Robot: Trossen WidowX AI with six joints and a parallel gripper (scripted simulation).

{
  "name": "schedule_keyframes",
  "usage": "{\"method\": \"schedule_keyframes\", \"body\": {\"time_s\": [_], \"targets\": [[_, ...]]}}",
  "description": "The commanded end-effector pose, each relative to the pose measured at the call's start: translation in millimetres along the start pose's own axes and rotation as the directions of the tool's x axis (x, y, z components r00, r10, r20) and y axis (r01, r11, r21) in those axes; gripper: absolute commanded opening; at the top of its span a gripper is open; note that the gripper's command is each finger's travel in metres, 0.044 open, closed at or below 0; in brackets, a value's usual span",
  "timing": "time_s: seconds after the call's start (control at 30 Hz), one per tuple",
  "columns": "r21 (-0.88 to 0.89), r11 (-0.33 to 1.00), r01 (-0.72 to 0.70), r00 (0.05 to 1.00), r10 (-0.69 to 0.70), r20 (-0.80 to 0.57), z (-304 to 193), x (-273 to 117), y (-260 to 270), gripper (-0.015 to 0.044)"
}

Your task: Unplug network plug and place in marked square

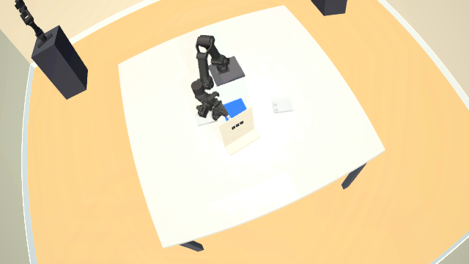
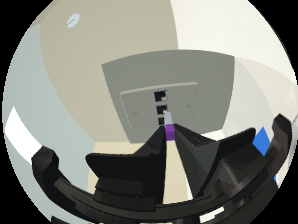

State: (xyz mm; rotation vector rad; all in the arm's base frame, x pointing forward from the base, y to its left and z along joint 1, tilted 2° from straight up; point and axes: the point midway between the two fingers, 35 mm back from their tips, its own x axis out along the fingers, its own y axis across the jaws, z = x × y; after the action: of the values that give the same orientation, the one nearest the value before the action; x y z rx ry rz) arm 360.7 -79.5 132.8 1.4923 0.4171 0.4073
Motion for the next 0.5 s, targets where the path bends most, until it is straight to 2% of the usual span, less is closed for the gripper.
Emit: {"method": "schedule_keyframes", "body": {"time_s": [0.0,0.47], "targets": [[-0.002,1.000,0.001,1.000,-0.001,-0.005,-1.8,-3.4,-0.9,0.0000],[-0.002,1.000,0.002,1.000,-0.002,-0.006,-1.9,-13.2,-1.2,0.0000]]}}
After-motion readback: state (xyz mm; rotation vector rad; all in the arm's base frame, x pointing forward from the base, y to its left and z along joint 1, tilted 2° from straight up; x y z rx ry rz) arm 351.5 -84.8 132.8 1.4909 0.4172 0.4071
